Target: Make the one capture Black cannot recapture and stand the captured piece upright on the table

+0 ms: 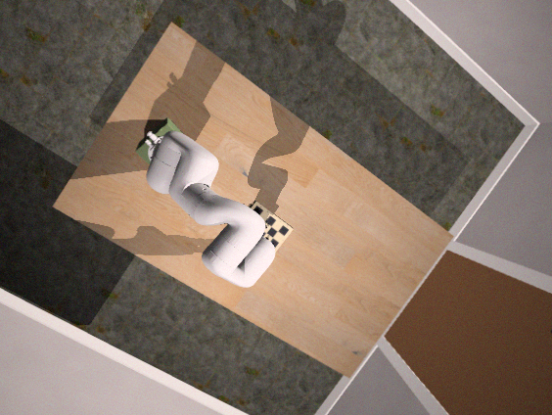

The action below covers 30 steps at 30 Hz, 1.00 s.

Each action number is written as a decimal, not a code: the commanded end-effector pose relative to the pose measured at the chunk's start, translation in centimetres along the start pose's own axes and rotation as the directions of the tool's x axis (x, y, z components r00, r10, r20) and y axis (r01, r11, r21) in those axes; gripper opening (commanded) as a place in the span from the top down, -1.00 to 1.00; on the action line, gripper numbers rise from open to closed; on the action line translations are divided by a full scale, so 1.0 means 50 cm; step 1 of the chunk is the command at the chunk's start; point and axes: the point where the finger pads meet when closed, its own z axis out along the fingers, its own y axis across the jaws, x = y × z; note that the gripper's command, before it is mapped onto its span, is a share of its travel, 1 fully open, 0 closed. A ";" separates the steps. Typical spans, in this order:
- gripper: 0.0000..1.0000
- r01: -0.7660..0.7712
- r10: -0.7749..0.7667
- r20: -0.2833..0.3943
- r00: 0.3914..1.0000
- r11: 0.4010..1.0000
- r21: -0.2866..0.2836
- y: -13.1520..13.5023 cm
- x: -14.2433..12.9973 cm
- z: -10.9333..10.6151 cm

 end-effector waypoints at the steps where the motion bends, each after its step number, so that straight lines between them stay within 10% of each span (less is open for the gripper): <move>1: 1.00 0.000 0.000 0.001 1.000 1.000 -0.003 0.003 -0.001 -0.002; 30: 1.00 0.000 0.000 0.001 1.000 1.000 -0.003 0.003 -0.001 0.003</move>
